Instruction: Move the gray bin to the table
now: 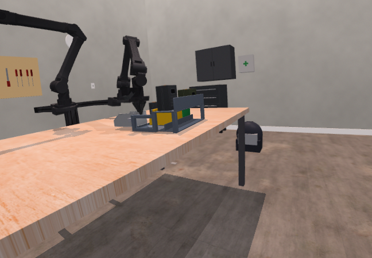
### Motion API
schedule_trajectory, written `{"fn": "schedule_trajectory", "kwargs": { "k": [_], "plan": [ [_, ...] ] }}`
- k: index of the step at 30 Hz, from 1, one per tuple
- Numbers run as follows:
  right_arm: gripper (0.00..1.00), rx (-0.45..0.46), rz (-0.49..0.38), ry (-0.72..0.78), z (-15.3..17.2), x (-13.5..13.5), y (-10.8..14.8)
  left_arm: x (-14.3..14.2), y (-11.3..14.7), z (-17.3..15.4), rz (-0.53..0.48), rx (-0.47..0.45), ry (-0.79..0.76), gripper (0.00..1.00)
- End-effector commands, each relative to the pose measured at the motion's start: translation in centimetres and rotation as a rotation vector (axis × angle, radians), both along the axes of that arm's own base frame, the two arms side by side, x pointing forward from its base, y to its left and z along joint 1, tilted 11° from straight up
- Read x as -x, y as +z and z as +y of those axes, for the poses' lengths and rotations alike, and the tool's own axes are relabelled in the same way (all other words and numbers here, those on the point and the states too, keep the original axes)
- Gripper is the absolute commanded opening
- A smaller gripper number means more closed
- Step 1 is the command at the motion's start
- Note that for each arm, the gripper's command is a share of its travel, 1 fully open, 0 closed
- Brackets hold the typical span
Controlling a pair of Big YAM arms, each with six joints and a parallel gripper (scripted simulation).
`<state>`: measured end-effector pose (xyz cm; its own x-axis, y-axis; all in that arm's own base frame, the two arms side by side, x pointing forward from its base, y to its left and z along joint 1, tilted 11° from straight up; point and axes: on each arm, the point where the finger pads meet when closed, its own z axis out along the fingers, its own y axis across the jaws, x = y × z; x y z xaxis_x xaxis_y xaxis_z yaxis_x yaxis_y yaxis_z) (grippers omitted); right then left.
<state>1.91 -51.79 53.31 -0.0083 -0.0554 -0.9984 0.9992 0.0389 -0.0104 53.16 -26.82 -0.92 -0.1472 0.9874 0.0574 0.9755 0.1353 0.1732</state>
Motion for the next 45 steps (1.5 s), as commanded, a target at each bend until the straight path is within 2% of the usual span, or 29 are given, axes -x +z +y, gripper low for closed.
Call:
{"fn": "schedule_trajectory", "kwargs": {
  "k": [1, 45],
  "plan": [
    [1.0, 0.03, -0.011, -0.014, 0.7, 0.7, 1.1, -1.6, 2.9, -1.2, -0.048, 0.034, 0.01, 0.02],
    [1.0, 0.03, -0.011, -0.014, 0.7, 0.7, 1.1, -1.7, 4.0, -1.8, -0.064, 0.044, 0.006, 0.0]
  ]
}}
